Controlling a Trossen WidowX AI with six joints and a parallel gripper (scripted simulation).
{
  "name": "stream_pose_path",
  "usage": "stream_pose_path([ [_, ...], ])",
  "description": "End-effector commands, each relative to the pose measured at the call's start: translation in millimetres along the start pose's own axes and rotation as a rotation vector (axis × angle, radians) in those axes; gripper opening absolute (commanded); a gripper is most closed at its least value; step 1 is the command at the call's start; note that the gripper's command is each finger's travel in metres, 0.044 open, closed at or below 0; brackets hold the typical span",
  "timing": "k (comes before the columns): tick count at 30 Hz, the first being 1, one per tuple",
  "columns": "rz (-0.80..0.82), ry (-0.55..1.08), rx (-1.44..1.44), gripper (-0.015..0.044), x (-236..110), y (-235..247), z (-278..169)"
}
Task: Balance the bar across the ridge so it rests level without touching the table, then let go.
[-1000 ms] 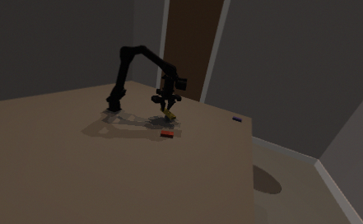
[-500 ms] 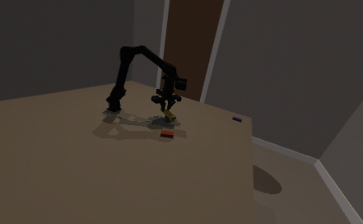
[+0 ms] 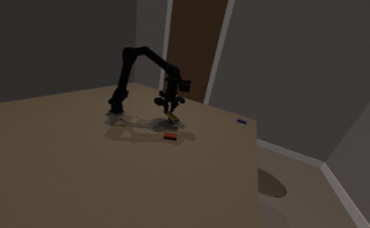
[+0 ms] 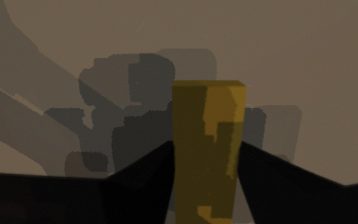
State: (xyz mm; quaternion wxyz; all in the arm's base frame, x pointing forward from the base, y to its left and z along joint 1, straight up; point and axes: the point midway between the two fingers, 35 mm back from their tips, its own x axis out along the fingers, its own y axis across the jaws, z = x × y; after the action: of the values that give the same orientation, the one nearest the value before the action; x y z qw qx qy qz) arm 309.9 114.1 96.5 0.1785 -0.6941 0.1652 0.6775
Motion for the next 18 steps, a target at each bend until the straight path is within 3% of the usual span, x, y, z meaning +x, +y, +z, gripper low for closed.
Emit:
stream_pose_path([
  [1, 0.001, 0.002, -0.004, 0.0, 0.8, 0.3, -0.4],
  [18, 0.001, 0.002, -0.004, 0.0, 2.3, 0.4, -0.4],
])
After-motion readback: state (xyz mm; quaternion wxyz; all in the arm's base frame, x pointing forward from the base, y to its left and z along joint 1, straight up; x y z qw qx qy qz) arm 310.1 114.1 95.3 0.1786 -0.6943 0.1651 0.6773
